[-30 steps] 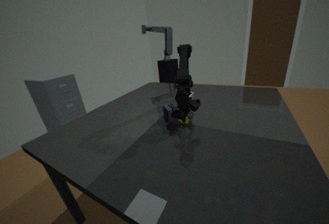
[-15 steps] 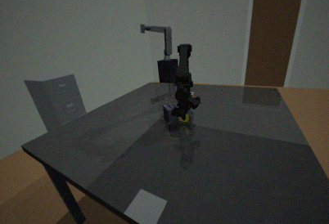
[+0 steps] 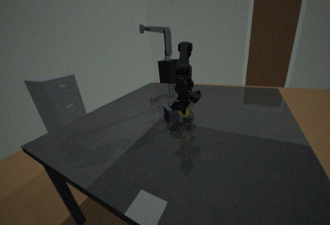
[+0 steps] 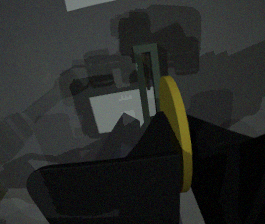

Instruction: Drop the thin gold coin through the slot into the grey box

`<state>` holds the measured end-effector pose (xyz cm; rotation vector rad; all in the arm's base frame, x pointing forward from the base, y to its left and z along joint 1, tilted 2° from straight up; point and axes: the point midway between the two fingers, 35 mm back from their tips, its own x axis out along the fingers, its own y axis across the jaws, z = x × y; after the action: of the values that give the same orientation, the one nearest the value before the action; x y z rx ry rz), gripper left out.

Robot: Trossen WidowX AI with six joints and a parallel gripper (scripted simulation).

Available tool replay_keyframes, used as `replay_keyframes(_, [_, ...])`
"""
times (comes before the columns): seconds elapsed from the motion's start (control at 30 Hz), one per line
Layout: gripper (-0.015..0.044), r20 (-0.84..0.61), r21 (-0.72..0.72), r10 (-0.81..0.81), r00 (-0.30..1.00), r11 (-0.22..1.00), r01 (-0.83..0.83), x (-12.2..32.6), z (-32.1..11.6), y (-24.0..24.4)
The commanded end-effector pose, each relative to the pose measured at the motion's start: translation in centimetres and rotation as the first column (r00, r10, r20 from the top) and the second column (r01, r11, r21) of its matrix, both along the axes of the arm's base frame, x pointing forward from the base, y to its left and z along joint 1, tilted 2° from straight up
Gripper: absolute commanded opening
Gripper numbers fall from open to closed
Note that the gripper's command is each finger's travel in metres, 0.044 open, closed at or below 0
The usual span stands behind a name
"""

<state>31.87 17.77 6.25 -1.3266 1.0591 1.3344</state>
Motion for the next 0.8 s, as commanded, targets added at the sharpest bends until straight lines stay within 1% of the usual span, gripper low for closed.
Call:
replay_keyframes(0.0, [0.0000, 0.002, 0.006, 0.003, 1.000, 1.000, -0.003, 0.0, 1.0, 0.0])
replay_keyframes(0.37, [0.0000, 0.002, 0.006, 0.003, 1.000, 1.000, -0.003, -0.3, 3.8, -0.2])
replay_keyframes(0.5, [0.0000, 0.002, 0.006, -0.002, 1.000, 1.000, 0.002, -0.3, 4.2, -0.3])
replay_keyframes(0.57, [0.0000, 0.000, 0.008, -0.045, 0.999, 0.999, 0.045, -0.3, 4.2, -0.2])
replay_keyframes(0.77, [0.0000, -0.012, 0.013, -0.243, 0.970, 0.970, 0.244, -0.1, 4.3, 0.0])
